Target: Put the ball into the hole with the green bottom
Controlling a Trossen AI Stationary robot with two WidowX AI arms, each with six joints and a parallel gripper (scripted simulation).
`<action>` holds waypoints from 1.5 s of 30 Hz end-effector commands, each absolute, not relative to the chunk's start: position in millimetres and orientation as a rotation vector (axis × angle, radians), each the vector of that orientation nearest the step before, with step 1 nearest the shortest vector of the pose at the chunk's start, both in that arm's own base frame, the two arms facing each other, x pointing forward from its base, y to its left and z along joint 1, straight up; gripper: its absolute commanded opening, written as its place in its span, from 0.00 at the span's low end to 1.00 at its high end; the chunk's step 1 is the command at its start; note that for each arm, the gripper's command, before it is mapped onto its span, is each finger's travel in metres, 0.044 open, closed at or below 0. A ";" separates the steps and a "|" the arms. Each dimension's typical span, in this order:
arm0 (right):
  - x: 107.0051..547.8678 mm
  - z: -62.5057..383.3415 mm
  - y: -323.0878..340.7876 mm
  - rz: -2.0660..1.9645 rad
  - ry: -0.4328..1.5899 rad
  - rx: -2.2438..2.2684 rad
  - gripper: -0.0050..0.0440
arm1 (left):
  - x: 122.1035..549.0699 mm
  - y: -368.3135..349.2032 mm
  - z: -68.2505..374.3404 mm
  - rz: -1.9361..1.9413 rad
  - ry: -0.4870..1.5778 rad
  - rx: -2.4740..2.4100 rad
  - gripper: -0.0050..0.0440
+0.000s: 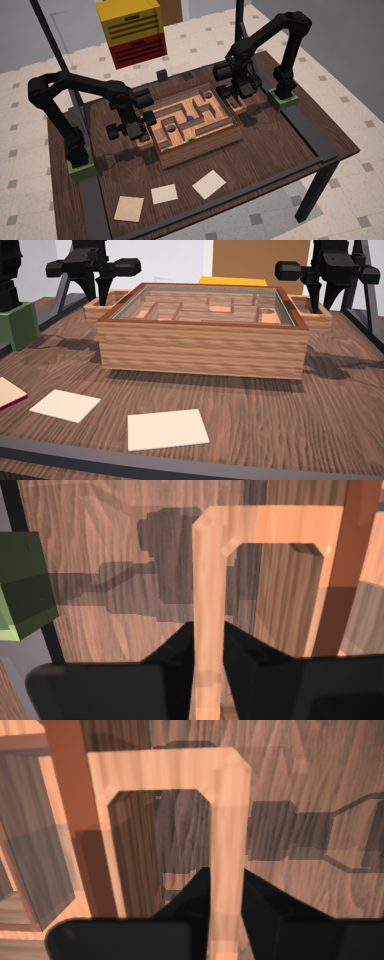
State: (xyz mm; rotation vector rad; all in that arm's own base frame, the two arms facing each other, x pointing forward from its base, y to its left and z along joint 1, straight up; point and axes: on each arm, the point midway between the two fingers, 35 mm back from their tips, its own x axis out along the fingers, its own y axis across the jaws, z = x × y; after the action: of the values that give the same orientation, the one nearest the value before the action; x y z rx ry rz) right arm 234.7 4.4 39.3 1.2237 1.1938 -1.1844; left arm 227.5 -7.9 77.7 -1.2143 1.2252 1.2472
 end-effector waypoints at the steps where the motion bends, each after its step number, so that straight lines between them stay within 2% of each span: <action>1: 243.0 50.5 4.7 -1.162 1.176 1.240 0.00 | 228.0 -9.5 86.6 1.211 1.196 -1.237 0.00; 11: 250.3 72.4 5.3 -1.239 1.237 1.185 0.00 | 219.9 -8.9 61.9 1.156 1.119 -1.268 0.00; 14: 239.2 57.7 5.5 -1.212 1.203 1.202 0.00 | 231.2 -9.6 78.0 1.188 1.146 -1.246 0.00; 18: 243.0 61.7 5.6 -1.206 1.204 1.209 0.00 | 228.6 -9.8 74.1 1.185 1.157 -1.252 0.00; 29: 234.7 35.8 4.2 -1.126 1.145 1.261 0.00 | 237.4 -7.8 98.3 1.248 1.242 -1.216 0.00; 30: 243.8 51.6 4.4 -1.151 1.168 1.245 0.00 | 227.1 -7.9 85.7 1.217 1.207 -1.234 0.00; 45: 250.3 72.5 5.3 -1.239 1.237 1.185 0.00 | 220.0 -8.9 61.9 1.155 1.119 -1.268 0.00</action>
State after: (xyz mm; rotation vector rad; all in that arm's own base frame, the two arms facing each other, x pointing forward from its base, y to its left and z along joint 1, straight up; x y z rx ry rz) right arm 240.7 4.6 55.2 1.1831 1.2460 -1.2433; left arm 221.8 -8.3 61.9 -1.2468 1.1616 1.1906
